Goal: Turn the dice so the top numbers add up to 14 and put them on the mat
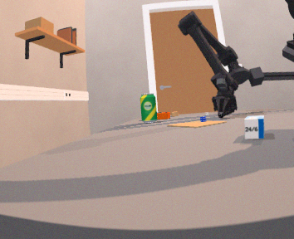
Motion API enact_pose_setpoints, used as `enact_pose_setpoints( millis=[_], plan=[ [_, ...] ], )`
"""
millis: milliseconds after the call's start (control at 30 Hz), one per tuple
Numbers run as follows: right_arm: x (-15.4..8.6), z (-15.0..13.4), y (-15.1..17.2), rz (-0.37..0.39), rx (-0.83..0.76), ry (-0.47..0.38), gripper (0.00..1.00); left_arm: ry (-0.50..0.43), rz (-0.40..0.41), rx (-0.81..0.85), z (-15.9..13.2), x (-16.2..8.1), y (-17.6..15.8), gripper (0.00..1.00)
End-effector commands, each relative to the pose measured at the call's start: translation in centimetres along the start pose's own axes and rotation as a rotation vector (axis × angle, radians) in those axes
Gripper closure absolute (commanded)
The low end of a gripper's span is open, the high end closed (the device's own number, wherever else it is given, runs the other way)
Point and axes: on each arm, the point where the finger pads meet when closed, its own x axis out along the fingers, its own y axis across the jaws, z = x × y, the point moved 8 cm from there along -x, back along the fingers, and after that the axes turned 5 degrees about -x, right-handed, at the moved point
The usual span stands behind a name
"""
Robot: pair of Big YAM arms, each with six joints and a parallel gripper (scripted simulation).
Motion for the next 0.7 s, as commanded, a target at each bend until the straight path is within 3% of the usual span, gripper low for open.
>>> enact_pose_setpoints(
  millis=[0, 667],
  plan=[
    [0.31, -0.50, -0.14, -0.010, -0.001, -0.011, 0.89, -0.054, -0.002, 0.015, 1.81, -0.83, 0.03, 0.00],
    [0.41, -0.56, -0.03, -0.008, -0.002, -0.013, 0.89, -0.054, -0.002, 0.015, 1.81, -0.83, 0.03, 0.00]
  ],
)
